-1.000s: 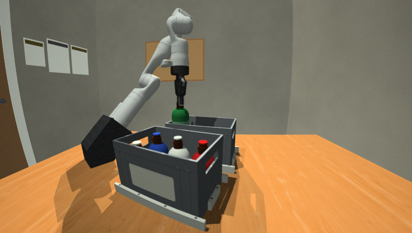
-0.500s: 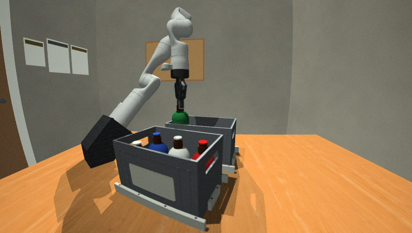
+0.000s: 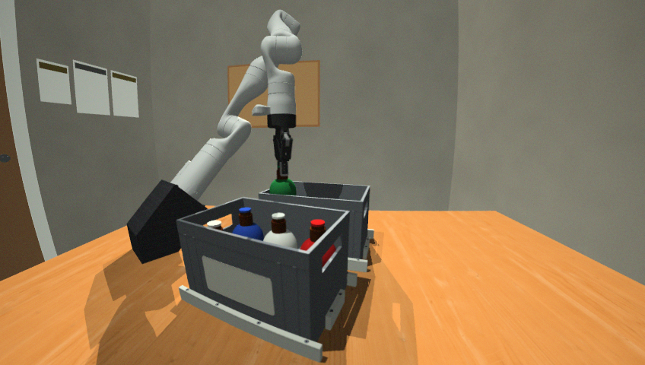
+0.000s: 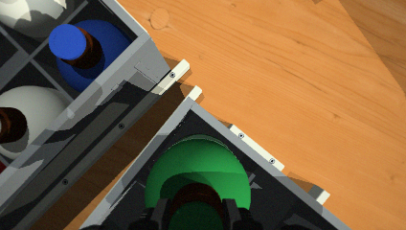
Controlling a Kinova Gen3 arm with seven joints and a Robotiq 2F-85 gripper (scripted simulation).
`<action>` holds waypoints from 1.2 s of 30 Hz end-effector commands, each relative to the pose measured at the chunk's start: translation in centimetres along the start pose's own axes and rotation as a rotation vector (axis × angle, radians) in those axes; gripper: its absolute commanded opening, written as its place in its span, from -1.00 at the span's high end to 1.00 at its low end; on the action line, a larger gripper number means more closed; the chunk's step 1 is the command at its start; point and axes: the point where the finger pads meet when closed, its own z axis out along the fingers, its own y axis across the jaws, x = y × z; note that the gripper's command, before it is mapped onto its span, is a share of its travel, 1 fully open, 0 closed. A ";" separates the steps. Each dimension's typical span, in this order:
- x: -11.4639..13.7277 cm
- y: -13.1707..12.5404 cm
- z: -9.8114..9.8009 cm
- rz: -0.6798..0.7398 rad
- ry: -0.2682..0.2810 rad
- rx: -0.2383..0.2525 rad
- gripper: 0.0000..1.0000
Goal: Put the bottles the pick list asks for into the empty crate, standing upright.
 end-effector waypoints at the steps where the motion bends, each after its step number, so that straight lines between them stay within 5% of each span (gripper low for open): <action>1: -0.1 -0.2 0.3 -0.008 -0.001 0.002 0.80; 36: -0.1 -0.1 3.4 -0.007 -0.002 0.001 0.80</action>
